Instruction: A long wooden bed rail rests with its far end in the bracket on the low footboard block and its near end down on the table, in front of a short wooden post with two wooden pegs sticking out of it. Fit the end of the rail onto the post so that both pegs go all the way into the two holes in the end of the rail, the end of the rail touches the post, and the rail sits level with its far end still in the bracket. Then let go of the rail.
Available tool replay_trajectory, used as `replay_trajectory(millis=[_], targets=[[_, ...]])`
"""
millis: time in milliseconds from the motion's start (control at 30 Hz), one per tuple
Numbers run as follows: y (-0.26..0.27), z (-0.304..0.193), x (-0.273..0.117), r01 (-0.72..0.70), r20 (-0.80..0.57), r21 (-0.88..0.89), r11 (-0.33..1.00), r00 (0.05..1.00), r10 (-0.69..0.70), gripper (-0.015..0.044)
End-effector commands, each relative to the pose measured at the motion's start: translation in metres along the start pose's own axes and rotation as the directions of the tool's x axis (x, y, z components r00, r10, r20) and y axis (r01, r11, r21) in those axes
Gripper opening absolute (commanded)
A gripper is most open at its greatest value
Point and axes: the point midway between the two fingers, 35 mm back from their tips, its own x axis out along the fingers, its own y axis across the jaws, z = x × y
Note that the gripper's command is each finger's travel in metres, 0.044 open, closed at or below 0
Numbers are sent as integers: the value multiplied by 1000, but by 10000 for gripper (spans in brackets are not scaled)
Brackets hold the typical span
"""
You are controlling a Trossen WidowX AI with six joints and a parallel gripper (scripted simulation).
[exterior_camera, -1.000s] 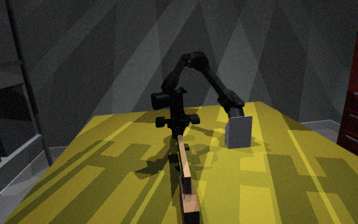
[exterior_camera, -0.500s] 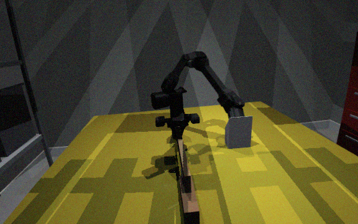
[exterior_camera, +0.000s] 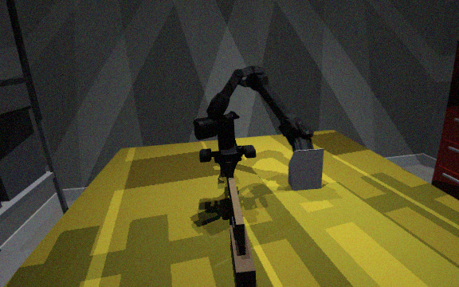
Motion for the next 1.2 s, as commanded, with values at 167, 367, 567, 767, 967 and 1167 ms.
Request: replay_trajectory(millis=[167,367,567,767,967,1167], targets=[[0,-3,-1,4,1,-1,1000,1000,-4,0],[0,-5,-1,4,1,-1,1000,1000,-4,0],[-1,-7,-2,3,1,-1,1000,1000,-3,0],[0,-9,-2,3,1,-1,1000,1000,-3,0],[0,-10,-1,3,1,-1,1000,1000,-3,0],[0,-12,-1,3,1,-1,1000,1000,-3,0]])
